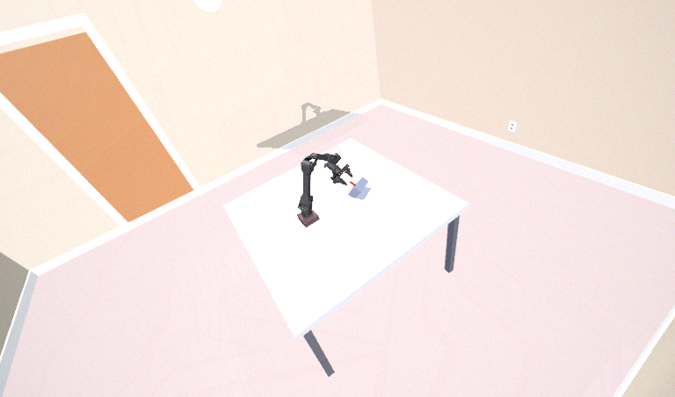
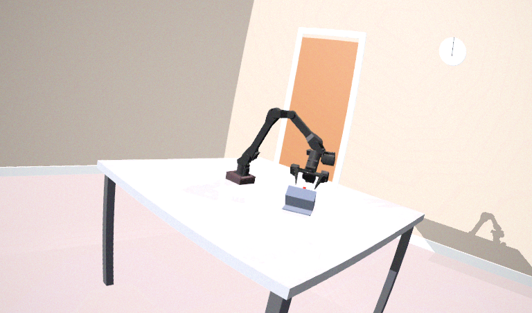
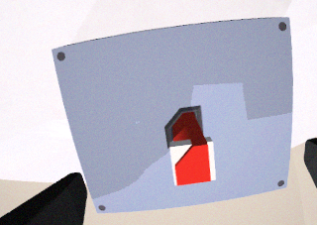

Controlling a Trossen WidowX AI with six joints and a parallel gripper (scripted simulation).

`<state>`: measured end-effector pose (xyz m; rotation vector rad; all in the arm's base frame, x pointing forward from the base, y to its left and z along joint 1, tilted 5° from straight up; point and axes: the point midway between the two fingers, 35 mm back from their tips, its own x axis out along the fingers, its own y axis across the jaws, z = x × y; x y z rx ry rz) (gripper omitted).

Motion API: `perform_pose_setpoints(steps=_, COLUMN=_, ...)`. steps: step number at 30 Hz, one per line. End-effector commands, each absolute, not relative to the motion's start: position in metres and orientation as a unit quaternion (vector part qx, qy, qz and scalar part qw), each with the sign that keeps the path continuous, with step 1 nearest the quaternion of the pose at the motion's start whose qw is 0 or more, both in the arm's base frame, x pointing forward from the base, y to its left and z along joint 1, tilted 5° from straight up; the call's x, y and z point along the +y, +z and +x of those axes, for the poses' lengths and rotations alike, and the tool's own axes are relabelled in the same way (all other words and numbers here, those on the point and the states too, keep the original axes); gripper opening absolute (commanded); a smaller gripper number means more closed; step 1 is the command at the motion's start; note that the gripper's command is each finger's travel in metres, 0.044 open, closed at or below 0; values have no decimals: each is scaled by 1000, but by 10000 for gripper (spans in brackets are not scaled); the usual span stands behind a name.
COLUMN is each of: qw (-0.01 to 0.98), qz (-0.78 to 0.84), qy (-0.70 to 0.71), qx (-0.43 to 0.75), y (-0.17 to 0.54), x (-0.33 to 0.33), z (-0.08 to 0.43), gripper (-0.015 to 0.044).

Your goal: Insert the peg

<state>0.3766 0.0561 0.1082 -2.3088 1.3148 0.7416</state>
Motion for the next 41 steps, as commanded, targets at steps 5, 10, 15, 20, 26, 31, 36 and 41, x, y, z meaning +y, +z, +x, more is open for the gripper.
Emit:
perform_pose_setpoints(steps=5, qw=193, qz=-822, qy=261, qx=468, y=119, x=68, z=371, gripper=440)
perform_pose_setpoints(steps=10, qw=192, qz=-822, qy=261, qx=468, y=124, x=74, z=368, gripper=440)
perform_pose_setpoints(steps=15, qw=192, qz=-822, qy=261, qx=468, y=128, x=81, z=364, gripper=440)
perform_pose_setpoints(steps=20, qw=191, qz=-823, qy=261, qx=468, y=133, x=87, z=359, gripper=440)
perform_pose_setpoints(steps=26, qw=191, qz=-823, qy=261, qx=467, y=139, x=95, z=354, gripper=440)
perform_pose_setpoints(steps=31, qw=190, qz=-823, qy=260, qx=467, y=142, x=99, z=351, gripper=440)
perform_pose_setpoints(steps=36, qw=190, qz=-823, qy=261, qx=467, y=146, x=105, z=347, gripper=440)
perform_pose_setpoints(steps=41, qw=190, qz=-823, qy=261, qx=467, y=149, x=107, z=345, gripper=440)
